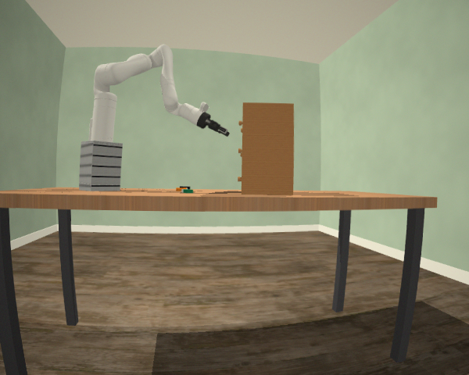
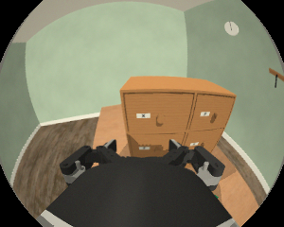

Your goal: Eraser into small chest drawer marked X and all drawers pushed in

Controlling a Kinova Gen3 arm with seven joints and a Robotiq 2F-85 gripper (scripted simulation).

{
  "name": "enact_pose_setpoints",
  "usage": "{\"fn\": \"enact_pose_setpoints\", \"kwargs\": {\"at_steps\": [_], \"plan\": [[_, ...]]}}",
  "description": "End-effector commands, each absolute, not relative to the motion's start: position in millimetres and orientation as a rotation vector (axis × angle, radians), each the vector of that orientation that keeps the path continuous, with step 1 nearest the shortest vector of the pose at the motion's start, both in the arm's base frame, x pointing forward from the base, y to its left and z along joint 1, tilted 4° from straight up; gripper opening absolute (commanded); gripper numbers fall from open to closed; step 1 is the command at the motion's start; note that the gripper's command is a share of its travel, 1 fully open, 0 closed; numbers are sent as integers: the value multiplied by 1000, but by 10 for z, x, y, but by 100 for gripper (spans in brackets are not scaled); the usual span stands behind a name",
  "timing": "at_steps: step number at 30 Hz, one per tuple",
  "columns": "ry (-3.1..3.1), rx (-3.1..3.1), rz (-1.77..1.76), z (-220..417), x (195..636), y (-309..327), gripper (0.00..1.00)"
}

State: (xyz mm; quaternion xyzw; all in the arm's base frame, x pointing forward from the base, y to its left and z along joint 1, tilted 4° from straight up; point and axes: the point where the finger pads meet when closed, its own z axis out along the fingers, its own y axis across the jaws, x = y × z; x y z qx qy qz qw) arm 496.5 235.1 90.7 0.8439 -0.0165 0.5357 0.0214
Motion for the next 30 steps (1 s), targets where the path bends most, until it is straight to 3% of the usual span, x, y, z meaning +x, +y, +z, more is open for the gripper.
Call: {"fn": "enact_pose_setpoints", "kwargs": {"at_steps": [1,30], "plan": [[-30,2588,1671,813,4969,2315,100],[-24,2481,1825,718,5054,2307,100]]}}
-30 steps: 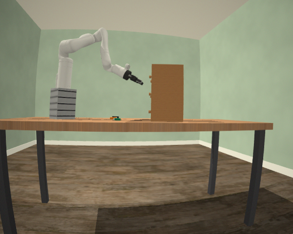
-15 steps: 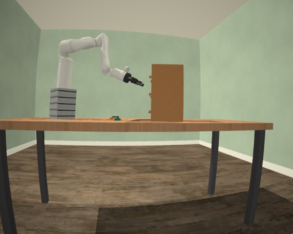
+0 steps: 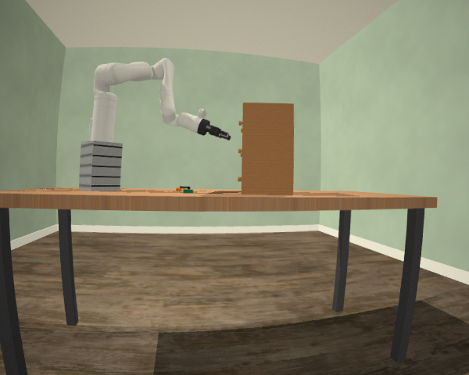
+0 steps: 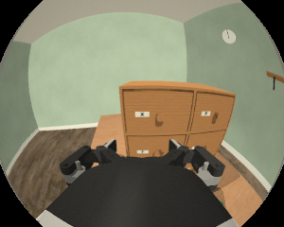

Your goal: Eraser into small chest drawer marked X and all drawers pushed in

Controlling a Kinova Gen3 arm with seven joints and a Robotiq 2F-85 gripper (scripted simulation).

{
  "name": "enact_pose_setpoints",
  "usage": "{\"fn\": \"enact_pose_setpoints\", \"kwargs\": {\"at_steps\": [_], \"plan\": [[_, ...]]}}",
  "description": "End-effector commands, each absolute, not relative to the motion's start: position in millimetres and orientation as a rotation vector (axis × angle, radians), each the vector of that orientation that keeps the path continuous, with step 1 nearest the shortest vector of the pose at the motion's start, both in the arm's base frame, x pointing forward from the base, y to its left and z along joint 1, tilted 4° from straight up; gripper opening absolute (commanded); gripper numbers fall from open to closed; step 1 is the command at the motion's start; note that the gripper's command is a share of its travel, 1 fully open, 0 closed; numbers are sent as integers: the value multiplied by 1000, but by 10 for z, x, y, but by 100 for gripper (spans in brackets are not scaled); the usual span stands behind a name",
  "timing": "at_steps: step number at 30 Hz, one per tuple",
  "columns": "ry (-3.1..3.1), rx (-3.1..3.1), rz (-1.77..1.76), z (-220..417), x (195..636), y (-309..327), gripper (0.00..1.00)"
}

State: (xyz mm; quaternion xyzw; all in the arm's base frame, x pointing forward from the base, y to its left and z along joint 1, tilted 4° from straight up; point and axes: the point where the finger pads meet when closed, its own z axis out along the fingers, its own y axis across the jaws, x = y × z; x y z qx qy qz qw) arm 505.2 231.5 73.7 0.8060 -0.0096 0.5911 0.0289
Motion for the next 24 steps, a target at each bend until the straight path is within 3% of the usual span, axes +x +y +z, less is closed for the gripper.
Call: {"fn": "enact_pose_setpoints", "kwargs": {"at_steps": [1,24], "plan": [[-24,2480,1827,717,5055,2307,100],[-23,2470,1840,709,5062,2306,100]]}}
